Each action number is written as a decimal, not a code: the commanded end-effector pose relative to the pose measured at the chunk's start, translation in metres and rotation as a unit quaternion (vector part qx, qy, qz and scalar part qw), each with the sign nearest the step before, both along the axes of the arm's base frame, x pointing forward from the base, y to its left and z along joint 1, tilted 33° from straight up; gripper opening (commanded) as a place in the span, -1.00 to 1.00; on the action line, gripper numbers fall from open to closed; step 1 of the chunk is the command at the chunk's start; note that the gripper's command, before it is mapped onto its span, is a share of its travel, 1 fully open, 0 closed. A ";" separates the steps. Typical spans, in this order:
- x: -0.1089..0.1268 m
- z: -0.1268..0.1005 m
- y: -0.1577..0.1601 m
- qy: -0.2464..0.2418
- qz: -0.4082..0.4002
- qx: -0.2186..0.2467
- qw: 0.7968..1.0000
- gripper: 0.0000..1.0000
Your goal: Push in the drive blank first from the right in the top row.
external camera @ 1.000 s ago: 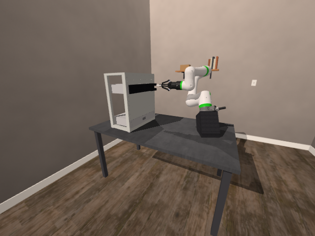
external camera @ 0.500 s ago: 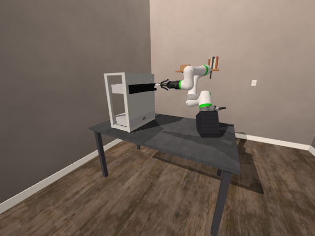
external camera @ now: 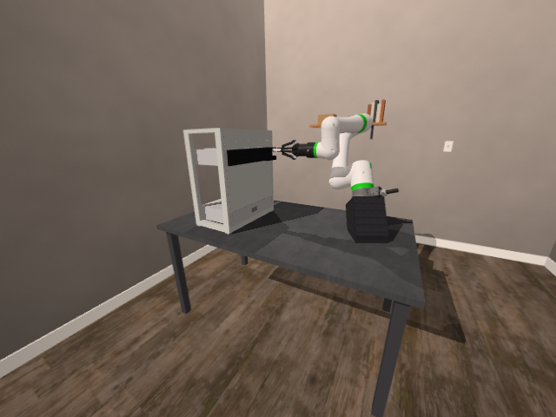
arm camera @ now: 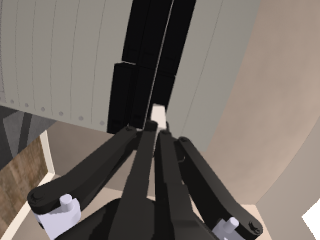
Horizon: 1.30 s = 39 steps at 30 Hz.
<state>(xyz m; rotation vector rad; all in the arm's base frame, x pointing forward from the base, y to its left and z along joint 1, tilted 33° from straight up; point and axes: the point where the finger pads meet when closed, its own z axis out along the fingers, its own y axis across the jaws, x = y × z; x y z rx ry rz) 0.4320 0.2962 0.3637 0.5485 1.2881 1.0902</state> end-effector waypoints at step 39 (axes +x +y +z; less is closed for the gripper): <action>0.009 0.003 0.003 0.000 0.000 0.000 1.000 -0.80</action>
